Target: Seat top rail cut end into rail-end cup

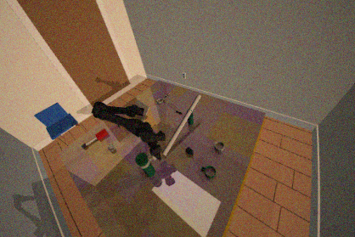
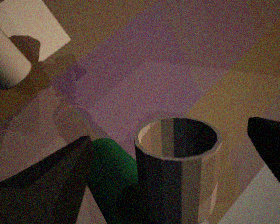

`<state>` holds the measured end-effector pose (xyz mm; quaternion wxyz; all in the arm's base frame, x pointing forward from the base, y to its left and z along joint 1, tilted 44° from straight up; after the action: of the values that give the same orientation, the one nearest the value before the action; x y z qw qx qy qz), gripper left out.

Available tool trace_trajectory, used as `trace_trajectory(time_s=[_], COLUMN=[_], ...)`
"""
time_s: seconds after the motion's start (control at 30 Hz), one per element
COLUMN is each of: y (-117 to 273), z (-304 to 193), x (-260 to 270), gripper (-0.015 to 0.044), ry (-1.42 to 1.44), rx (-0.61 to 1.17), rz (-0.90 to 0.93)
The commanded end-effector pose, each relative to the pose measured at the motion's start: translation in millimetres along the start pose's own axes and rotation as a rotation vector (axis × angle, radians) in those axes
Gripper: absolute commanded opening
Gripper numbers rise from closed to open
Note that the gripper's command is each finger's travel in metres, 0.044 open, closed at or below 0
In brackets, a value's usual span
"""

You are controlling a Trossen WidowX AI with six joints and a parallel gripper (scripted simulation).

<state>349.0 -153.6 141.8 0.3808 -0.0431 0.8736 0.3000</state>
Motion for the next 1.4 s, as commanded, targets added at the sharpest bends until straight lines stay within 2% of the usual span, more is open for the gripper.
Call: trace_trajectory(time_s=[0.0, 0.3, 0.7, 0.83, 0.97, 1.37], y=[-6.8, -20.4, -20.7, -20.7, -18.7, -14.8], z=[0.2, -1.1, -1.1, -1.1, -2.8, -6.3], x=[0.3, 1.0, 1.0, 1.0, 4.3, 10.7], gripper=[0.0440, 0.0440, 0.0125, 0.0098, 0.0000, 0.0000], ry=[0.005, 0.006, 0.006, 0.006, 0.045, 0.122], rx=[-0.005, -0.003, -0.003, -0.003, -0.025, -0.068], rz=[-0.001, -0.004, -0.004, -0.004, 0.000, 0.007])
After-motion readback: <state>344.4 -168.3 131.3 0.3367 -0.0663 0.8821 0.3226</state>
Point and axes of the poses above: the point midway between the two fingers, 35 mm back from their tips, its own y axis back along the fingers, its own x axis across the jaws, z = x × y, the point moved 4 cm from there along y, back along the fingers, and after that the axes turned 10 degrees about -y, right-handed, at the moved point
